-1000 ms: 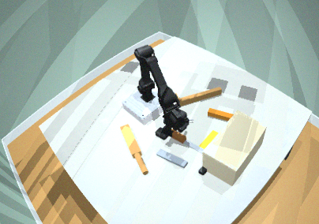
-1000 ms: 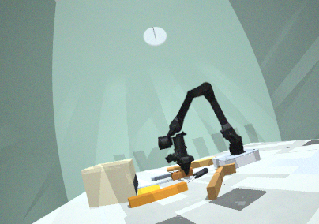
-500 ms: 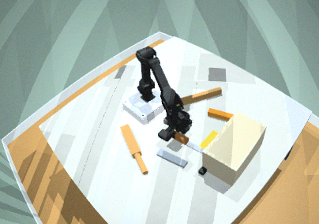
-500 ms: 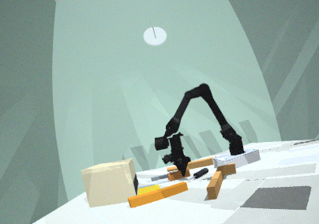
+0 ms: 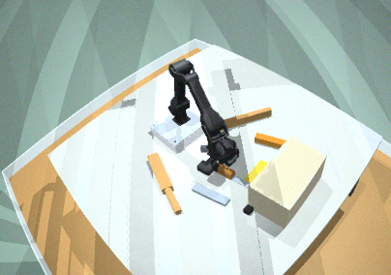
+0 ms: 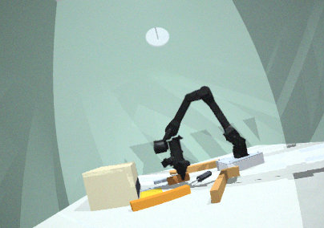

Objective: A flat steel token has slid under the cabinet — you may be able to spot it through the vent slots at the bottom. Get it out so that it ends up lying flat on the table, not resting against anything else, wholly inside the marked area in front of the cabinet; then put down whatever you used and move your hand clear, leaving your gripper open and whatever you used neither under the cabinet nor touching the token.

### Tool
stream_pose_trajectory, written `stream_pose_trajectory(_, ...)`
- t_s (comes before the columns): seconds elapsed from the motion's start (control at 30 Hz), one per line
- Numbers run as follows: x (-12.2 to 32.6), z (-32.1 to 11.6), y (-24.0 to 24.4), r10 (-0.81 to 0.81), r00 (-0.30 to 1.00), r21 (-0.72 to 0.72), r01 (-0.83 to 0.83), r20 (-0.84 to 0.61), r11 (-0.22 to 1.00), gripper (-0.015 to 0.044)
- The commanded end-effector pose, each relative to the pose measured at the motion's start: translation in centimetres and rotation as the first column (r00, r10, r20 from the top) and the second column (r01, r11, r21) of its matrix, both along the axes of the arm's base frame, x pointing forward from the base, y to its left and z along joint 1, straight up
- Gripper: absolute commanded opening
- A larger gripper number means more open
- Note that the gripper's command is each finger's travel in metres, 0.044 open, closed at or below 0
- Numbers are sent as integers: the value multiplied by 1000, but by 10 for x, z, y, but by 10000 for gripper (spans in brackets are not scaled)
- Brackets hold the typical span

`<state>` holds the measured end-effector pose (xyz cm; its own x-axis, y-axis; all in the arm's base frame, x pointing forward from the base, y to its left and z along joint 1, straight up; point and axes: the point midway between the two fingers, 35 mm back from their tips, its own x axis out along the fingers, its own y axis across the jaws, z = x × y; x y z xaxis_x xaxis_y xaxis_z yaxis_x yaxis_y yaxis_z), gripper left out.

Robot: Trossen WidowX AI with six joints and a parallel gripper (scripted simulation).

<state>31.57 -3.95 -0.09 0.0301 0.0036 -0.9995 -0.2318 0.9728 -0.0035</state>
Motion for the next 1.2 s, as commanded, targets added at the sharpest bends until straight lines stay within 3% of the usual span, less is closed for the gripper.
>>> stream_pose_trajectory(0.0, 5, 0, 1, -2, 1000, -2, 2, 1, 1000, 0)
stream_pose_trajectory(1.17, 42, 3, 9, -2, 1000, -1, 2, 4, 1000, 0)
